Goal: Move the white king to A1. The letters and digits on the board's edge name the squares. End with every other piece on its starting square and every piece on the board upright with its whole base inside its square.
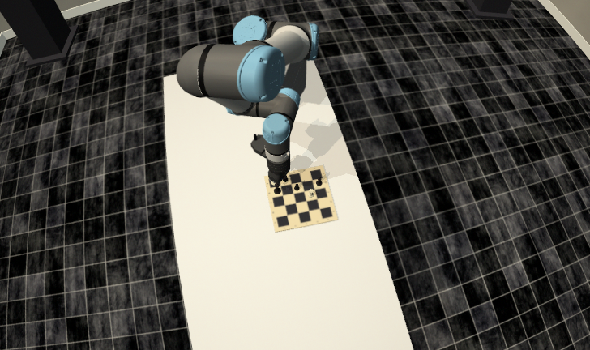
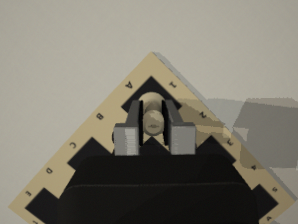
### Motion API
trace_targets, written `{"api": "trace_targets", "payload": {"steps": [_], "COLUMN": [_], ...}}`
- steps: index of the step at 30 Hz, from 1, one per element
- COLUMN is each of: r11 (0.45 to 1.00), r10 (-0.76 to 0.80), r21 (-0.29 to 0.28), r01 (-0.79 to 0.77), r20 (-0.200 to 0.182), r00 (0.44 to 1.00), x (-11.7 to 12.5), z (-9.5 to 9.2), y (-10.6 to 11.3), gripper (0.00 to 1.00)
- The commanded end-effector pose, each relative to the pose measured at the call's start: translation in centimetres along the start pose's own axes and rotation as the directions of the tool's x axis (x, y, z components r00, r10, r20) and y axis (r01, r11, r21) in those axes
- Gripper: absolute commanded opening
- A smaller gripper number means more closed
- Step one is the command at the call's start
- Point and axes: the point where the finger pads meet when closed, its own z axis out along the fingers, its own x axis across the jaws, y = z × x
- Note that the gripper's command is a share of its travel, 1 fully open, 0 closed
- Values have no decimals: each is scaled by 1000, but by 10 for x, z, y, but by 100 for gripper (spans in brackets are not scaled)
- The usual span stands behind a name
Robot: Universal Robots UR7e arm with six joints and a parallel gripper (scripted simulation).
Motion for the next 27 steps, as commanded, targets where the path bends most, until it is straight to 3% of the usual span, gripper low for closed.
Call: {"api": "trace_targets", "payload": {"steps": [1, 3, 4, 6, 7, 27], "r11": [1000, 1000, 1000, 1000, 1000, 1000], "r10": [0, 0, 0, 0, 0, 0], "r21": [-1, -1, -1, -1, -1, -1], "r01": [0, 0, 0, 0, 0, 0], "r20": [1, 1, 1, 1, 1, 1], "r00": [1000, 1000, 1000, 1000, 1000, 1000], "x": [0, 0, 0, 0, 0, 0], "z": [0, 0, 0, 0, 0, -5], "y": [0, 0, 0, 0, 0, 0], "gripper": [48, 48, 63, 63, 79, 79]}}
